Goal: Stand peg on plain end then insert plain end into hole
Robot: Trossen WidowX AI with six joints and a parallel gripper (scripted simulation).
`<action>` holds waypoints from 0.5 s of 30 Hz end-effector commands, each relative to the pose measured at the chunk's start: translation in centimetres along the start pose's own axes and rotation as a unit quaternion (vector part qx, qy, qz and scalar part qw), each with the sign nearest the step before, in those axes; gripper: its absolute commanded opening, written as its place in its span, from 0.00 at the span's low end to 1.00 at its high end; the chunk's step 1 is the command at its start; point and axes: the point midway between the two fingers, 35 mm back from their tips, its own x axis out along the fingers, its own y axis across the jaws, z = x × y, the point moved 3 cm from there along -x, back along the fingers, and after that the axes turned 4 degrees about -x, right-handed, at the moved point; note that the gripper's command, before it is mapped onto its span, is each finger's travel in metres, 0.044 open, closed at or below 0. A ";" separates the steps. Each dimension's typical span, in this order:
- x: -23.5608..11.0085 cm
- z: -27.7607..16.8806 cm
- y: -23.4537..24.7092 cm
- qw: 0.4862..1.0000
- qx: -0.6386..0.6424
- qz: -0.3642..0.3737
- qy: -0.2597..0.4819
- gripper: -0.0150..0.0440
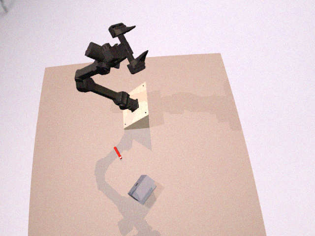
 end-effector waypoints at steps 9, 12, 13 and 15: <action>-1.3 0.2 -10.8 0.983 -0.059 -0.170 0.025 1.00; -2.1 0.3 -13.6 0.973 -0.075 -0.217 0.036 1.00; -2.5 0.3 -14.5 0.969 -0.080 -0.232 0.040 1.00; -3.2 0.4 -16.3 0.960 -0.090 -0.262 0.048 1.00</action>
